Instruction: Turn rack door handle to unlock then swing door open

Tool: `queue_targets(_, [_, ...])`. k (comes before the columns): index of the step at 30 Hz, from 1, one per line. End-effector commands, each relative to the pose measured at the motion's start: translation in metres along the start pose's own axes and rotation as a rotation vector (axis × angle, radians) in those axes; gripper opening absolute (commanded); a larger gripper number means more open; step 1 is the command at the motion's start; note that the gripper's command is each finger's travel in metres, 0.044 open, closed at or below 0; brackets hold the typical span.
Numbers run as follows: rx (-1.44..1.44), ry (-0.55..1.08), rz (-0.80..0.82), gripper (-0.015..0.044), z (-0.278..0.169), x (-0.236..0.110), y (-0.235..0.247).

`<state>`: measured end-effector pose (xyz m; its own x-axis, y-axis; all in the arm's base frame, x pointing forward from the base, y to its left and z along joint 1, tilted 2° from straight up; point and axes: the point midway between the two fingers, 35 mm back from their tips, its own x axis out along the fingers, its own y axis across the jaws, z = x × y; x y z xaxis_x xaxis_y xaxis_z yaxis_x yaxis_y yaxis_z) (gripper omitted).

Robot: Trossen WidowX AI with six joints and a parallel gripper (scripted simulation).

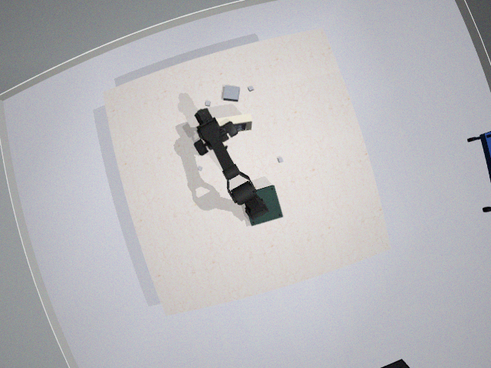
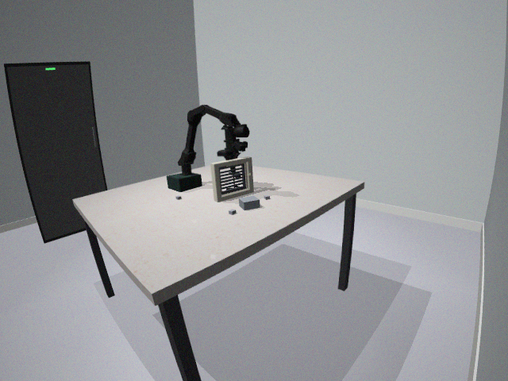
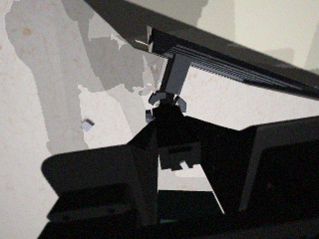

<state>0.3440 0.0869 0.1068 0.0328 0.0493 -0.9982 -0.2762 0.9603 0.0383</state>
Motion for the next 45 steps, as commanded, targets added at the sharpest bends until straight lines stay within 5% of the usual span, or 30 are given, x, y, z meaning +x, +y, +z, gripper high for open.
queue_targets(1, [-0.207, 0.005, 0.001, 0.0022, -0.0007, 0.0018, 0.0000])
queue_targets(27, [-1.480, 0.004, 0.004, 0.0022, -0.0007, 0.0018, 0.0000])
queue_targets(38, [-1.512, 0.004, 0.004, 0.0022, -0.0007, 0.0018, 0.0000])
queue_targets(45, [-1.512, 0.004, 0.004, 0.0206, -0.0007, 0.0018, 0.0000])
